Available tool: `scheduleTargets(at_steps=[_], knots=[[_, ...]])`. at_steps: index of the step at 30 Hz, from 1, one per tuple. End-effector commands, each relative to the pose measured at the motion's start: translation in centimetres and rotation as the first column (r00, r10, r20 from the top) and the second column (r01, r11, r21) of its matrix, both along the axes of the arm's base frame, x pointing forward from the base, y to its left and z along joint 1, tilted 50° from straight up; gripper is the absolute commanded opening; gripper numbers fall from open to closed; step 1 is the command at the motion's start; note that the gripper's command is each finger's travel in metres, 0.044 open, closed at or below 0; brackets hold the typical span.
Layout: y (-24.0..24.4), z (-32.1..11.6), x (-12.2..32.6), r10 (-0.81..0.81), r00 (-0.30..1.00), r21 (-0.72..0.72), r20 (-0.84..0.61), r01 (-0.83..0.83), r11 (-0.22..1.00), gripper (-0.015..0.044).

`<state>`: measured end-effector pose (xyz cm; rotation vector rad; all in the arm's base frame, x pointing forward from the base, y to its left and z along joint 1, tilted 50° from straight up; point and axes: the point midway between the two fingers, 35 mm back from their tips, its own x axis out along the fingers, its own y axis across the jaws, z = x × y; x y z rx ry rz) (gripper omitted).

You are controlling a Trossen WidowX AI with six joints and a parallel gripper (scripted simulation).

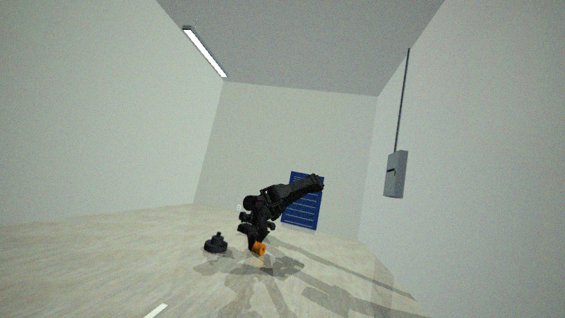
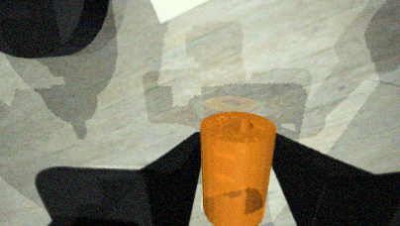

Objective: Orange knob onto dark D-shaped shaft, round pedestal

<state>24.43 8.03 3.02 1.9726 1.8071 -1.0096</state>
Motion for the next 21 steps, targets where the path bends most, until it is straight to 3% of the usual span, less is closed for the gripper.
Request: scheduleTargets(at_steps=[1, 21], knots=[[0.1, 0.0, 0.0, -0.003, 1.0, 0.005, -0.002, 0.003, 1.0, 0.018], [0.1, 2.0, 0.5, 0.069, 0.995, -0.293, -0.066, -0.085, 0.952, 0.018]])
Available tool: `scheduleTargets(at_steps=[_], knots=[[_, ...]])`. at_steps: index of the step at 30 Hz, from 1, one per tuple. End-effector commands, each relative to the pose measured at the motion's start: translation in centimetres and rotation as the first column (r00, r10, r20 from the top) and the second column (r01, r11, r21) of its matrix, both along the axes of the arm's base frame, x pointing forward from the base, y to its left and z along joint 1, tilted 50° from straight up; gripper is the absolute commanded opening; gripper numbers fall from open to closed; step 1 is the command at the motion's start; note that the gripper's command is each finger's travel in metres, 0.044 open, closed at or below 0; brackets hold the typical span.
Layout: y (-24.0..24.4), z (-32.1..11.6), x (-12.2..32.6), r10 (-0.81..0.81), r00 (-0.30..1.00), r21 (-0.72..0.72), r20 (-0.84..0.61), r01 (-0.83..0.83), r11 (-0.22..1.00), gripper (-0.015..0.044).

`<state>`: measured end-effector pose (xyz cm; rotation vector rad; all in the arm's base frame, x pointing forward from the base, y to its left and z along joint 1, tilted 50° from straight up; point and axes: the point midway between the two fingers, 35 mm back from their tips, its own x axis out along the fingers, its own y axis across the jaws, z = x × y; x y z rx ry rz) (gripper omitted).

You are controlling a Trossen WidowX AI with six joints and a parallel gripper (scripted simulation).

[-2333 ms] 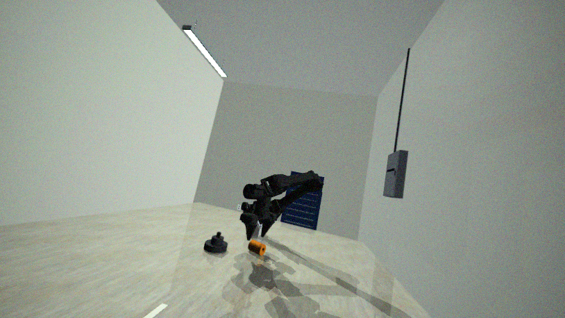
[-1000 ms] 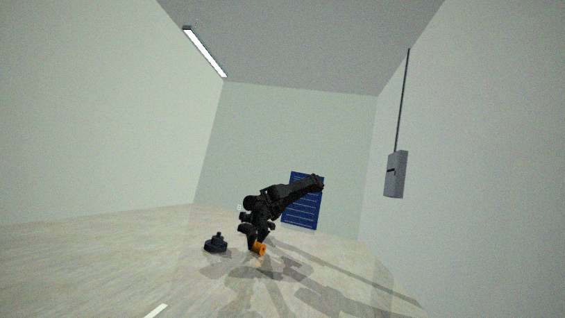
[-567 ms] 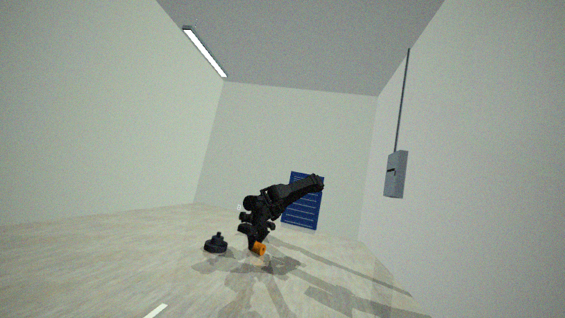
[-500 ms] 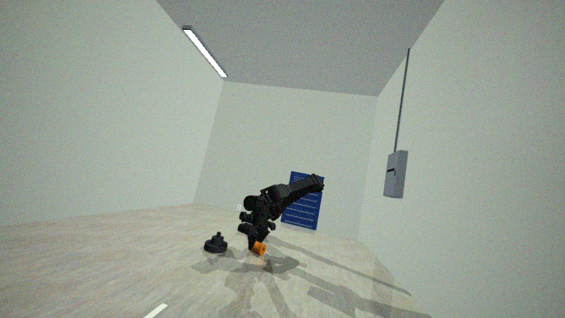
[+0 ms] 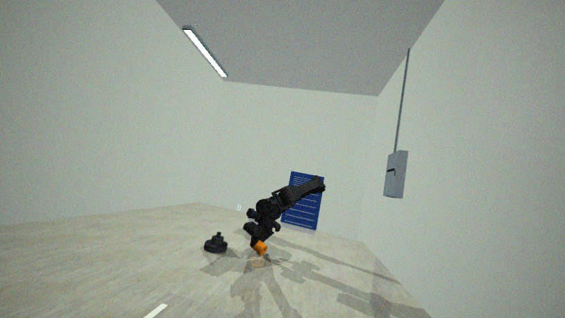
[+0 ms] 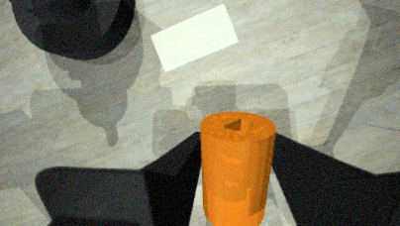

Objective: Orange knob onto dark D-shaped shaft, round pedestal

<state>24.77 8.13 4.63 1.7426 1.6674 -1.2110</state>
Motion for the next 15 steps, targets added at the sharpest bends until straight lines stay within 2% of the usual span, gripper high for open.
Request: scheduleTargets(at_steps=[1, 15], knots=[[0.1, 0.5, 0.2, 0.017, 1.0, -0.065, -0.007, -0.018, 0.998, 0.018], [0.6, 1.9, 0.6, 0.068, 0.996, -0.28, -0.057, -0.081, 0.956, 0.018]])
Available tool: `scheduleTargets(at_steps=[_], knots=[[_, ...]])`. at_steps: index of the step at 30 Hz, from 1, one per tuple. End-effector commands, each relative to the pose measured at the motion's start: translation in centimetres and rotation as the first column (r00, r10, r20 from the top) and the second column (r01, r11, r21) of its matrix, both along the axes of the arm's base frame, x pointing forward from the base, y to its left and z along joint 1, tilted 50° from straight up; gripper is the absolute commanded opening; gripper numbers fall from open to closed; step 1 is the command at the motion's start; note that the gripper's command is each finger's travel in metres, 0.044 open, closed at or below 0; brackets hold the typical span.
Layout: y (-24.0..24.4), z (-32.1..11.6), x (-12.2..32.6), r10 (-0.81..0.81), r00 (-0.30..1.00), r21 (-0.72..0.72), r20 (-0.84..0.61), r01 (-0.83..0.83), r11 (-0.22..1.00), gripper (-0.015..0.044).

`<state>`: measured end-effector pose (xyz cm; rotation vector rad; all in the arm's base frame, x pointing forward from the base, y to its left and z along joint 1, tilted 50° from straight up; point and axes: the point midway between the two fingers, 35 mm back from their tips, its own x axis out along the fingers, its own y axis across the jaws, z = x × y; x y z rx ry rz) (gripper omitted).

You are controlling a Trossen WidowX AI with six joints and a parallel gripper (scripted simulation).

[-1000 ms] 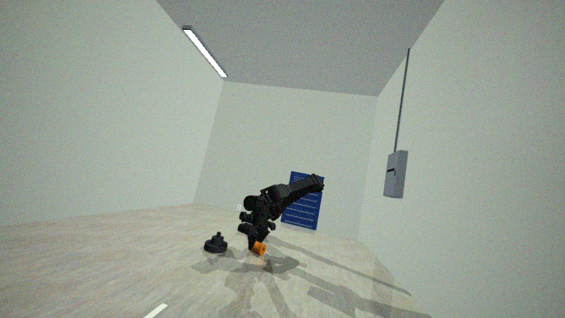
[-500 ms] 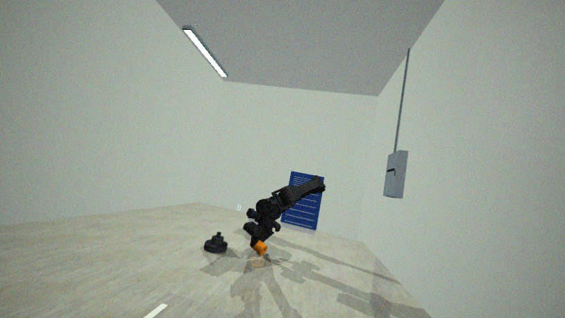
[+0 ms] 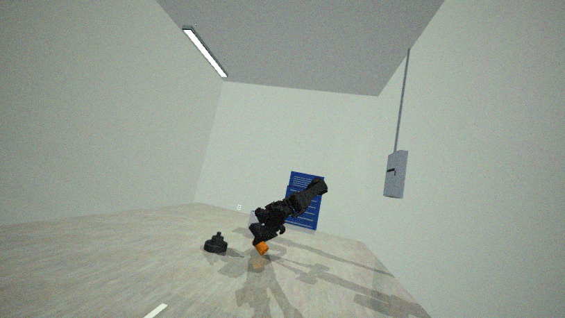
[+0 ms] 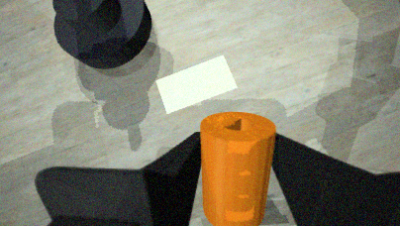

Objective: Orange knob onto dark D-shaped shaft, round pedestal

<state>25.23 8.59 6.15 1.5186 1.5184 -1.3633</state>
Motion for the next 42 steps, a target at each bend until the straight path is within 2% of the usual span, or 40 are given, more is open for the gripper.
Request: scheduleTargets(at_steps=[1, 21, 42], knots=[[0.2, 0.5, 0.2, 0.016, 1.0, -0.063, -0.008, -0.017, 0.998, 0.018], [1.4, 2.1, 0.8, 0.082, 0.993, -0.355, -0.079, -0.105, 0.929, 0.018], [3.1, 3.2, 1.4, 0.124, 0.978, -0.609, -0.167, -0.201, 0.767, 0.018]])
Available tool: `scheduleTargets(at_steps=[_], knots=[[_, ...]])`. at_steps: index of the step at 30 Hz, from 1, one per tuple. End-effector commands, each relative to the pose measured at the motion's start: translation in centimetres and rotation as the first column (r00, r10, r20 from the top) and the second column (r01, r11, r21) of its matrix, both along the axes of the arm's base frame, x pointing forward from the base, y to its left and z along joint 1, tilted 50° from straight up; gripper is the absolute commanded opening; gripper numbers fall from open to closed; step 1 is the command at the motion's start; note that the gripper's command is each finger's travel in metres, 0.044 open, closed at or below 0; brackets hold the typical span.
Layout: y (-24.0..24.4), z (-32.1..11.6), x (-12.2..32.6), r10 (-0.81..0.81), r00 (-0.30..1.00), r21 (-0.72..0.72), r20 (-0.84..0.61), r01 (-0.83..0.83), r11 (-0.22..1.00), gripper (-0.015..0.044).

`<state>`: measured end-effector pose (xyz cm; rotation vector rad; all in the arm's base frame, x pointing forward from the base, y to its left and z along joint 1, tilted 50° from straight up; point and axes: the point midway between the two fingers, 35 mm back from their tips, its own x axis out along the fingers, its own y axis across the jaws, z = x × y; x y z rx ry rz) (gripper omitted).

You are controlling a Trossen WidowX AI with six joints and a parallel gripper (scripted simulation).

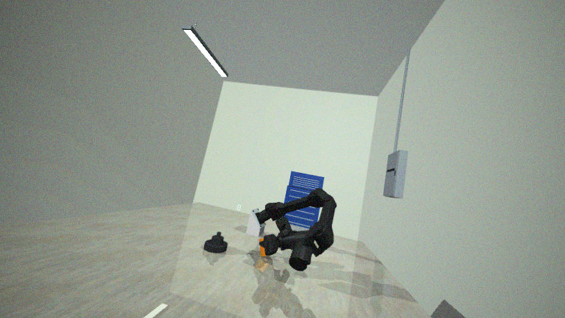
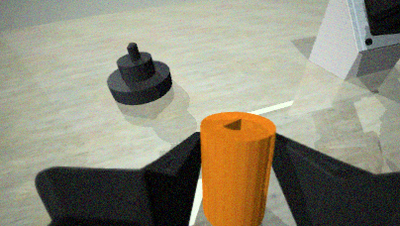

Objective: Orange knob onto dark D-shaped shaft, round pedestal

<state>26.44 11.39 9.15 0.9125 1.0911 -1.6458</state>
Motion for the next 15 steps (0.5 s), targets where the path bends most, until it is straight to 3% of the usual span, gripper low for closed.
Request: scheduleTargets(at_steps=[1, 15], knots=[[0.37, 0.26, 0.19, 0.014, 1.0, -0.053, -0.005, -0.015, 0.998, 0.018], [0.51, 0.82, 0.37, -0.003, 1.0, 0.013, 0.009, 0.003, 1.0, 0.018]])
